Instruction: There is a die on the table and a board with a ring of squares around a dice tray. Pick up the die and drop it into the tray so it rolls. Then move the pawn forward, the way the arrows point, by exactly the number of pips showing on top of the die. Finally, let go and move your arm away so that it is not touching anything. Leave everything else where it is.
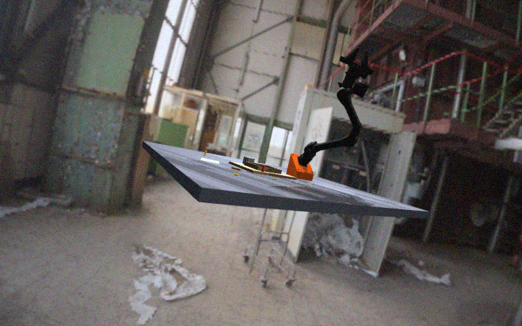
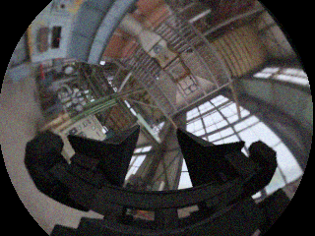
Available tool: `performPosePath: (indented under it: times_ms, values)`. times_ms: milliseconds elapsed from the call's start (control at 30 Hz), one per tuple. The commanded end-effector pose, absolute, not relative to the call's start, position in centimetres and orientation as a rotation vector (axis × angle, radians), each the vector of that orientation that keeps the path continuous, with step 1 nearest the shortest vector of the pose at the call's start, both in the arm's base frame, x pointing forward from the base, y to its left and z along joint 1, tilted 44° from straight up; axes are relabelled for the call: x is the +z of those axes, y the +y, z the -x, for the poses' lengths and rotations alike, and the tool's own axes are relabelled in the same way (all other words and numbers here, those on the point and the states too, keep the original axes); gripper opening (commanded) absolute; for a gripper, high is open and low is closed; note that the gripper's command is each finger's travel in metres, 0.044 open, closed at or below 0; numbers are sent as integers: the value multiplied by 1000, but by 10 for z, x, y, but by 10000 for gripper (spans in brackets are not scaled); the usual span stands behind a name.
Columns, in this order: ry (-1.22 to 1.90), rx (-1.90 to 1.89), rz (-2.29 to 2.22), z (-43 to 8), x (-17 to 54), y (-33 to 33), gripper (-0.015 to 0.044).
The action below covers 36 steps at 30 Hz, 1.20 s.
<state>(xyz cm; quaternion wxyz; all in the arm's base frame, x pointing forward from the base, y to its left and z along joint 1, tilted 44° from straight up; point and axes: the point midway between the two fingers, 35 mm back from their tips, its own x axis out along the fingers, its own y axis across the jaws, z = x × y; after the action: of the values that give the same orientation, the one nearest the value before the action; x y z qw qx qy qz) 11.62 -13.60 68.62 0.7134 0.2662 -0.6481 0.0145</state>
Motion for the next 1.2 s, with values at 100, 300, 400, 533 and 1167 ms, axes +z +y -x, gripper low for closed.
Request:
performPosePath:
  times_ms: [100, 300, 400, 533, 1167]
  values:
    - [-1265, -152, -663, -178, 644, -198, 275]
    - [-1113, -309, -642, -218, 610, -236, 275]
    - [-998, -407, -623, -243, 583, -261, 275]
    - [-805, -541, -590, -278, 533, -296, 275]
    - [123, -780, -379, -365, 279, -378, 275]
